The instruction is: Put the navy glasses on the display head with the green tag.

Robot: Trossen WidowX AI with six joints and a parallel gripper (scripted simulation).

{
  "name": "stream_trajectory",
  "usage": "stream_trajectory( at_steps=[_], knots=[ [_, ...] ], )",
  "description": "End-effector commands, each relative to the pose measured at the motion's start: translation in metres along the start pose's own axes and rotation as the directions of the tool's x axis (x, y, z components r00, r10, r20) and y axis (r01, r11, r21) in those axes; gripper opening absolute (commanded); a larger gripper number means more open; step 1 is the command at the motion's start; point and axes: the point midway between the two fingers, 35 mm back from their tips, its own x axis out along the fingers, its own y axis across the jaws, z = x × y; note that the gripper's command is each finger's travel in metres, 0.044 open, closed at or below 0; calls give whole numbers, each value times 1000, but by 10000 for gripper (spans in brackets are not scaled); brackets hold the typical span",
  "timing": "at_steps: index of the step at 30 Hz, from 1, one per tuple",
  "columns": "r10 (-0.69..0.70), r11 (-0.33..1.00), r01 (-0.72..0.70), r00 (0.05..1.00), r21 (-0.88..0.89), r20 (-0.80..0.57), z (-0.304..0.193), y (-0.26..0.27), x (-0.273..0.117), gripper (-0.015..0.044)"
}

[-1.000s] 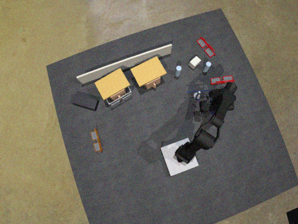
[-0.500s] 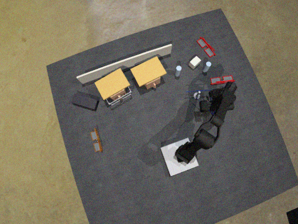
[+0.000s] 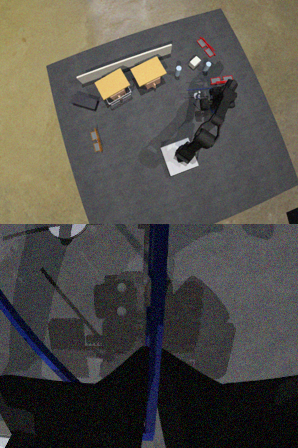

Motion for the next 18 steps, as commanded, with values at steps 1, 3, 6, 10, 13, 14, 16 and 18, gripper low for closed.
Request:
stream_trajectory(
  at_steps=[1,3,6,10,13,14,16,18],
  knots=[
    [-4,1000,4,1000,5,5,3,-1,-22,0],
    [-4,1000,4,1000,5,5,4,0,-33,0],
    [-4,1000,4,1000,5,5,4,0,-45,0],
    [-4,1000,4,1000,-1,5,4,0,-46,0],
    [-4,999,4,1000,-43,6,7,1,-46,0],
    [-4,998,4,1000,-70,6,9,1,-46,0],
    [-4,990,5,1000,-143,6,15,3,-47,0],
    [-4,974,5,1000,-226,7,22,4,-47,0]
  ],
)
